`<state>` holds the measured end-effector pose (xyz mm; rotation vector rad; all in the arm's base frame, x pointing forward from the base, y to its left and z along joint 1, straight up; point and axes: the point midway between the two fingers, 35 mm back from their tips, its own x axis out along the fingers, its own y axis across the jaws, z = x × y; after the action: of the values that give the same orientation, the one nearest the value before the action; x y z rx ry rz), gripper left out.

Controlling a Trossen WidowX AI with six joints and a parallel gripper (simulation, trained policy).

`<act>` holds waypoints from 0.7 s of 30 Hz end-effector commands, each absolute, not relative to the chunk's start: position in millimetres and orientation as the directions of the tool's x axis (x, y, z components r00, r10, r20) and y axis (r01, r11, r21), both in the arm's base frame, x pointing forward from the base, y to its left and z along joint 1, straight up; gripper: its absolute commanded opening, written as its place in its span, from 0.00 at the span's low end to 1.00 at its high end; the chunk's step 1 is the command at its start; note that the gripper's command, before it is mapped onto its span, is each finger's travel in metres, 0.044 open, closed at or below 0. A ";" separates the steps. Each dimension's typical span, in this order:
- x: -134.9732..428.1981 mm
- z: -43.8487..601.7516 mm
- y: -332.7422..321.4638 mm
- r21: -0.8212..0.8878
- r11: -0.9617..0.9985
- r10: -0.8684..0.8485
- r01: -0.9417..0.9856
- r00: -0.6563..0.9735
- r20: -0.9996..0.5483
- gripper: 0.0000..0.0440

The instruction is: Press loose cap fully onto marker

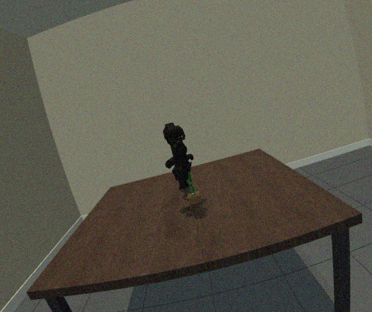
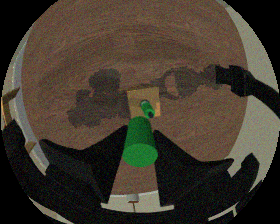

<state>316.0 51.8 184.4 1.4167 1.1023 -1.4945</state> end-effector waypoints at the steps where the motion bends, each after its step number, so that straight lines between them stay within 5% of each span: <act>1: 309.1 183.8 54.1 -0.086 -0.317 0.026 0.944 -0.082 -0.996 0.00; 21: 294.5 167.2 55.8 -0.100 -0.327 0.011 0.940 -0.102 -0.995 0.00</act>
<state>296.3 56.5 169.1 1.3945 1.1127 -1.5300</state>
